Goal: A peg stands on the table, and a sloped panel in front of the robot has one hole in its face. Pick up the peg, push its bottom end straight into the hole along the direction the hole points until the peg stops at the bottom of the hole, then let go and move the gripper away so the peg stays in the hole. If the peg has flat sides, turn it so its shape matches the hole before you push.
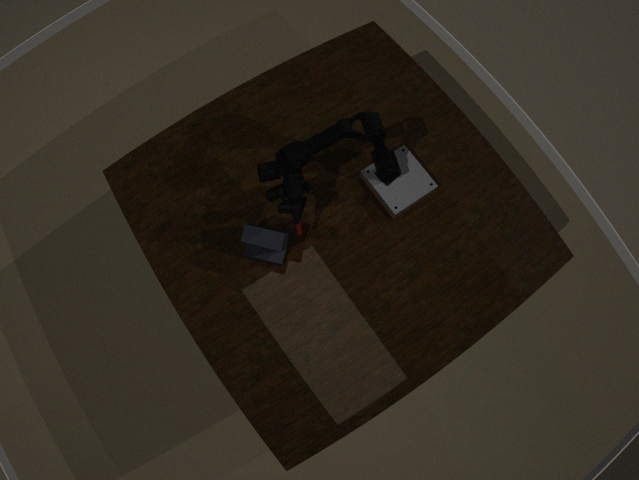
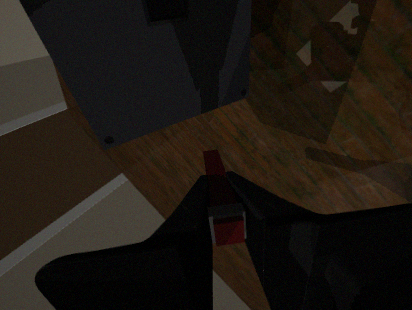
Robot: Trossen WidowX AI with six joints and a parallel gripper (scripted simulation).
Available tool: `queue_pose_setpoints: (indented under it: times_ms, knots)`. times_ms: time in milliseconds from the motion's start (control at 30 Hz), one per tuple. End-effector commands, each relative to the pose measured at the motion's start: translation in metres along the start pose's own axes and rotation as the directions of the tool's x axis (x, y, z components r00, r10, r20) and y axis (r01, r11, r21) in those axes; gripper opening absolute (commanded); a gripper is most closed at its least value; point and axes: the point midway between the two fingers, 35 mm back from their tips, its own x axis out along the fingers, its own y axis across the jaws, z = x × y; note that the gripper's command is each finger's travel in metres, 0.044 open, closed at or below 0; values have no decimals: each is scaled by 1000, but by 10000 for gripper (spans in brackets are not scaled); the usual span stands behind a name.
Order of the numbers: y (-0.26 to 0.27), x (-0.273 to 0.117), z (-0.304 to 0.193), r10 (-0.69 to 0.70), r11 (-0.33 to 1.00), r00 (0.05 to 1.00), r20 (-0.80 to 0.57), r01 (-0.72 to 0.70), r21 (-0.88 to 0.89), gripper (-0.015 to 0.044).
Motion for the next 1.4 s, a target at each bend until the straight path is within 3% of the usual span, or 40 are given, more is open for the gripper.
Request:
queue_pose_setpoints:
  times_ms: [0, 1367]
  knots:
    - [-3, -3, 3, 26, 1000, 1000, 3, -26, 0, 0]
    - [-26, -44, 35, 233, 972, 967, 105, -231, -33, 0]
